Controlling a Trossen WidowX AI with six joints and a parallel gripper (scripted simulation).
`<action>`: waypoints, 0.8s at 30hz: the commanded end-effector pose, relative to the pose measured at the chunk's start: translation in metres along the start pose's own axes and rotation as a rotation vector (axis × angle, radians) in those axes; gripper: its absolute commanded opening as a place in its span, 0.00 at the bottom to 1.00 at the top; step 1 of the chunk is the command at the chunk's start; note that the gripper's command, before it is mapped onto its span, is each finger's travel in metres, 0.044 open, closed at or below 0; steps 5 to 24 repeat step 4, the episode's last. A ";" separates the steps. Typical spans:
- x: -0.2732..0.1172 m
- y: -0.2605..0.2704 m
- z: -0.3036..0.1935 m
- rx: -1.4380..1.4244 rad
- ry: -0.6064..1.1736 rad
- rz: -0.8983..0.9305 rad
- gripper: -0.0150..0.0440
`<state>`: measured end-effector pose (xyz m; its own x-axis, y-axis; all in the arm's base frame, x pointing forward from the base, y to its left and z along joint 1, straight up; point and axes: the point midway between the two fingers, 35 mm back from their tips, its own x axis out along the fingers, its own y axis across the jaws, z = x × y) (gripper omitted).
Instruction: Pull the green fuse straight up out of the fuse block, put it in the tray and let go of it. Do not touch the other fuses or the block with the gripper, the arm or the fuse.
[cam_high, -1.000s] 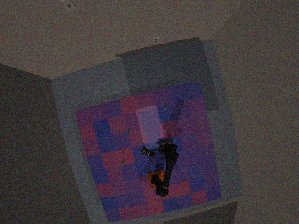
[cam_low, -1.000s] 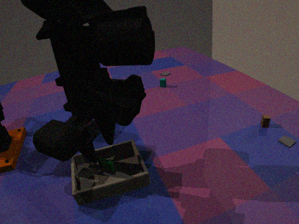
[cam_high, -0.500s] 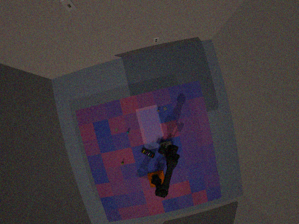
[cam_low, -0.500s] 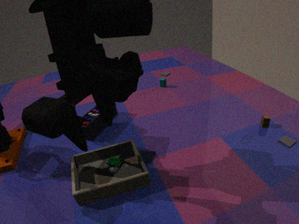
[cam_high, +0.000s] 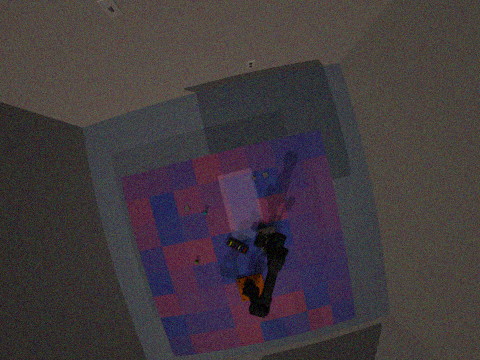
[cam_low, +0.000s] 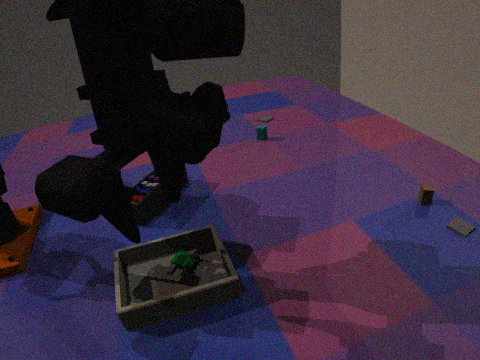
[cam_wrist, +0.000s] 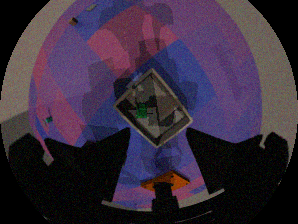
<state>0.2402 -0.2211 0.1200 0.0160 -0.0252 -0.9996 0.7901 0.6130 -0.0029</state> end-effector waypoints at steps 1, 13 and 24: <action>0.000 0.000 0.000 0.000 0.000 0.000 0.81; 0.000 0.000 0.000 0.000 0.000 0.000 0.81; 0.000 0.000 0.000 0.000 0.000 0.000 0.81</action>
